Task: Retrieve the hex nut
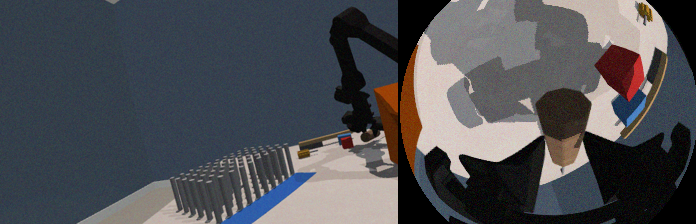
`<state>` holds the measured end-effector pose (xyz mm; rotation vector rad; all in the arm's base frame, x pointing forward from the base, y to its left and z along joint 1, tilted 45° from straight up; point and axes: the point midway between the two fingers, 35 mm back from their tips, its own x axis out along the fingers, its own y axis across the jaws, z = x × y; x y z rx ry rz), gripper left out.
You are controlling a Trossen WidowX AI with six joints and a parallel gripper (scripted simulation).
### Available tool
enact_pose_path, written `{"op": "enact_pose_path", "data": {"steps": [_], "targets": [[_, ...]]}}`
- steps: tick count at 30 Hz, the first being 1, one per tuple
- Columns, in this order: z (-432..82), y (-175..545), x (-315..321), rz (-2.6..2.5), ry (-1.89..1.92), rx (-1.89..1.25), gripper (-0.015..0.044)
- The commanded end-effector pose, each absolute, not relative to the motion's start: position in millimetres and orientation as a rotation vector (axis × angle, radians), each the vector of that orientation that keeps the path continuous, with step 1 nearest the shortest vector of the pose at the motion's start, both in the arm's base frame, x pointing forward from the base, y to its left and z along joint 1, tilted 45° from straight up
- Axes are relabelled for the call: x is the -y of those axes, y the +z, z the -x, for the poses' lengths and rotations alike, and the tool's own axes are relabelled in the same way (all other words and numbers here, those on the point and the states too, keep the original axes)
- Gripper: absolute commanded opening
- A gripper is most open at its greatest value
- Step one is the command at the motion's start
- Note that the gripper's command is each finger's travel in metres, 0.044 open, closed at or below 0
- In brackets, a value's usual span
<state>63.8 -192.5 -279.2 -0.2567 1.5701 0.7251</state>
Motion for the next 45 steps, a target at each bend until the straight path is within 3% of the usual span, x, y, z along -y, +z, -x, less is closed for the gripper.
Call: {"op": "enact_pose_path", "data": {"steps": [1, 22, 45], "targets": [[-65.6, -261.6, 223.5, 0.282, 0.704, -1.578, 0.0000], [-47.8, -168.7, 297.6, 0.285, 0.707, -1.582, 0.0000], [-161.3, -72.4, 273.4, 0.727, 0.801, -1.253, 0.0000]]}}
